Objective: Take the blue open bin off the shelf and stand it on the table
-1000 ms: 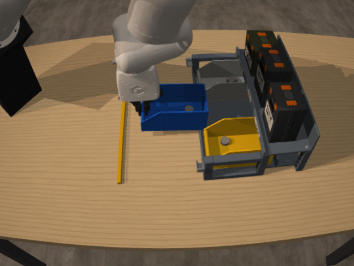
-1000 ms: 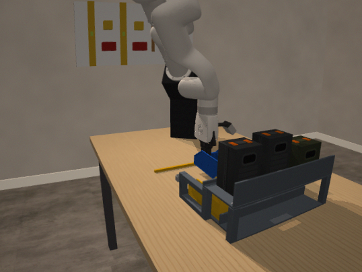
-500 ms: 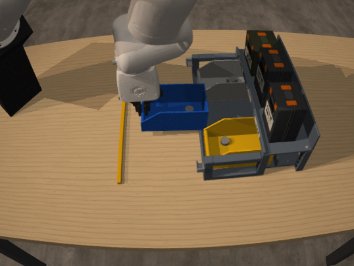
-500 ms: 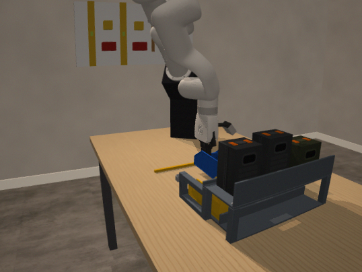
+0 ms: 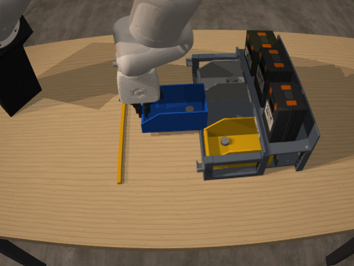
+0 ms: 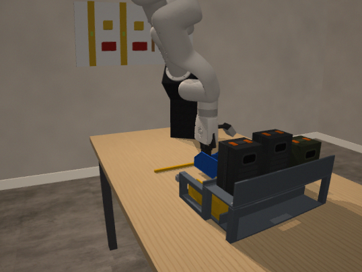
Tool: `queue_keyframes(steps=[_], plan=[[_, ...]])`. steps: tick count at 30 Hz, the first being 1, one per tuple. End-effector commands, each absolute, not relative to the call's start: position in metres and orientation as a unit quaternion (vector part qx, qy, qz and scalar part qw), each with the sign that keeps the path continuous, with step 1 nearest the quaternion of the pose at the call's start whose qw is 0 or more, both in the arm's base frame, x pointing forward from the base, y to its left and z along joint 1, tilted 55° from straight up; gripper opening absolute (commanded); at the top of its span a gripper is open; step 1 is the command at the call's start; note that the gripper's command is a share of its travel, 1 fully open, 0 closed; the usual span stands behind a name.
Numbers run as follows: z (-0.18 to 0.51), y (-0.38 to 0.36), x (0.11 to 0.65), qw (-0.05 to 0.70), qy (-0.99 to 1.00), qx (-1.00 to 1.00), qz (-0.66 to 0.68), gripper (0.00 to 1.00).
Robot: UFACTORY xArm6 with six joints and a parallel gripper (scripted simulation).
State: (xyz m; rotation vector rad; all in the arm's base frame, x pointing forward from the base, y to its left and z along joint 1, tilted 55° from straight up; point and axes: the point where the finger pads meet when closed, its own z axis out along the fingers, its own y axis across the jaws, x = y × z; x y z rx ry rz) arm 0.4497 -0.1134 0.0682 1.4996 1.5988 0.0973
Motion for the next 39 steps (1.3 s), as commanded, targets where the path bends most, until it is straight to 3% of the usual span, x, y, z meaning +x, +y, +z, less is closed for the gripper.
queue_keyframes(steps=[1, 39], plan=[[0.067, -0.115, 0.452, 0.456, 0.649, 0.608, 0.040, 0.00], [0.055, -0.125, 0.465, 0.456, 0.649, 0.608, 0.040, 0.00]])
